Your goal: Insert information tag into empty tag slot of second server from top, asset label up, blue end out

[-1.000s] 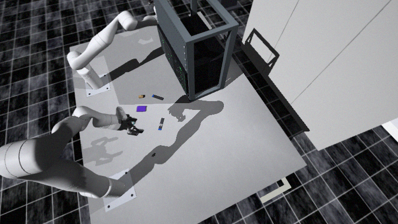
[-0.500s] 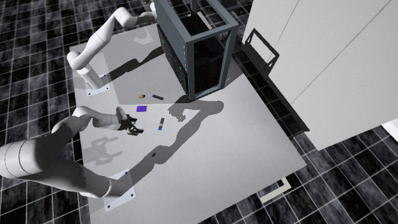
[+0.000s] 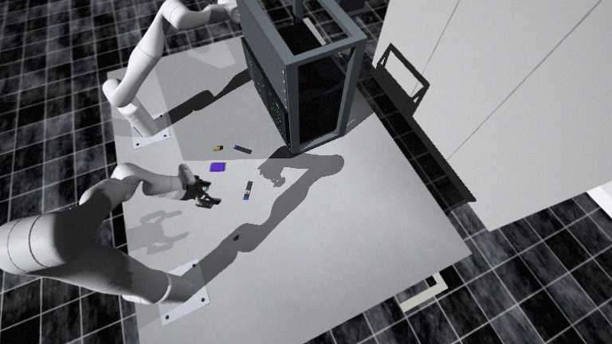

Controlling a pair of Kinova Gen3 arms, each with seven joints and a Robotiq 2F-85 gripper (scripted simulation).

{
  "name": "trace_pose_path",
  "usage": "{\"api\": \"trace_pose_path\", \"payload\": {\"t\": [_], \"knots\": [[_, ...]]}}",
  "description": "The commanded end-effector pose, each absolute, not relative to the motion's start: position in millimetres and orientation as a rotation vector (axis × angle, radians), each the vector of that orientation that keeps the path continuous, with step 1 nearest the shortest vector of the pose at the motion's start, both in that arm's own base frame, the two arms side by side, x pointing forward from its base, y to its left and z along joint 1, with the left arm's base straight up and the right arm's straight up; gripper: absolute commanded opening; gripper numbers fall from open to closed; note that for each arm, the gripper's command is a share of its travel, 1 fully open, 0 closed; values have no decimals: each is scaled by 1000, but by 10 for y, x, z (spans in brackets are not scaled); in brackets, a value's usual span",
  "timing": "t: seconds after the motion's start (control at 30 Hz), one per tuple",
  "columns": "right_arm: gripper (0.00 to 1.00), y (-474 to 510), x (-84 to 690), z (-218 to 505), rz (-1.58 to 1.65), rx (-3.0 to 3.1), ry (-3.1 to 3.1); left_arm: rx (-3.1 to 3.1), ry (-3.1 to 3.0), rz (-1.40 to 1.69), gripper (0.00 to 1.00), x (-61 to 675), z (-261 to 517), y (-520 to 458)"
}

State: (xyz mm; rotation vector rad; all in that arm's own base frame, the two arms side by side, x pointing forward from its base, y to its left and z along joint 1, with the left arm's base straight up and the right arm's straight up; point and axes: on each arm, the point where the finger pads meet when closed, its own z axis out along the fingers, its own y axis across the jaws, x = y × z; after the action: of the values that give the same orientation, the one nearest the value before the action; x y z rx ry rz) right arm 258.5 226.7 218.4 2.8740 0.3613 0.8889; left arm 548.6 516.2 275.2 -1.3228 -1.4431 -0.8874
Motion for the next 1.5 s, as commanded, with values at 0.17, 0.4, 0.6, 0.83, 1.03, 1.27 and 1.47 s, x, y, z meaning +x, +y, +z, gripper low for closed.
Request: {"api": "trace_pose_path", "payload": {"t": [0.17, 0.4, 0.6, 0.83, 1.03, 1.27, 1.47], "knots": [[1000, 2270, 2586, 2189, 891, 2875, 361, -1216, -1728, -850, 1000, 4938, 2802, 5083], [1000, 2270, 2586, 2189, 891, 2875, 361, -1077, -2006, -788, 1000, 4451, 2807, 4876], [1000, 2270, 2586, 2189, 891, 2875, 361, -984, -2162, -741, 1000, 4201, 2806, 4703], [1000, 2270, 2586, 2189, 891, 2875, 361, -803, -2419, -641, 1000, 3832, 2813, 4323], [1000, 2270, 2586, 2189, 891, 2875, 361, -638, -2613, -539, 1000, 3593, 2839, 3943], [1000, 2270, 2586, 2189, 891, 2875, 361, -501, -2753, -445, 1000, 3445, 2877, 3612], [1000, 2270, 2586, 2189, 891, 2875, 361, -344, -2892, -328, 1000, 3322, 2942, 3223]]}}
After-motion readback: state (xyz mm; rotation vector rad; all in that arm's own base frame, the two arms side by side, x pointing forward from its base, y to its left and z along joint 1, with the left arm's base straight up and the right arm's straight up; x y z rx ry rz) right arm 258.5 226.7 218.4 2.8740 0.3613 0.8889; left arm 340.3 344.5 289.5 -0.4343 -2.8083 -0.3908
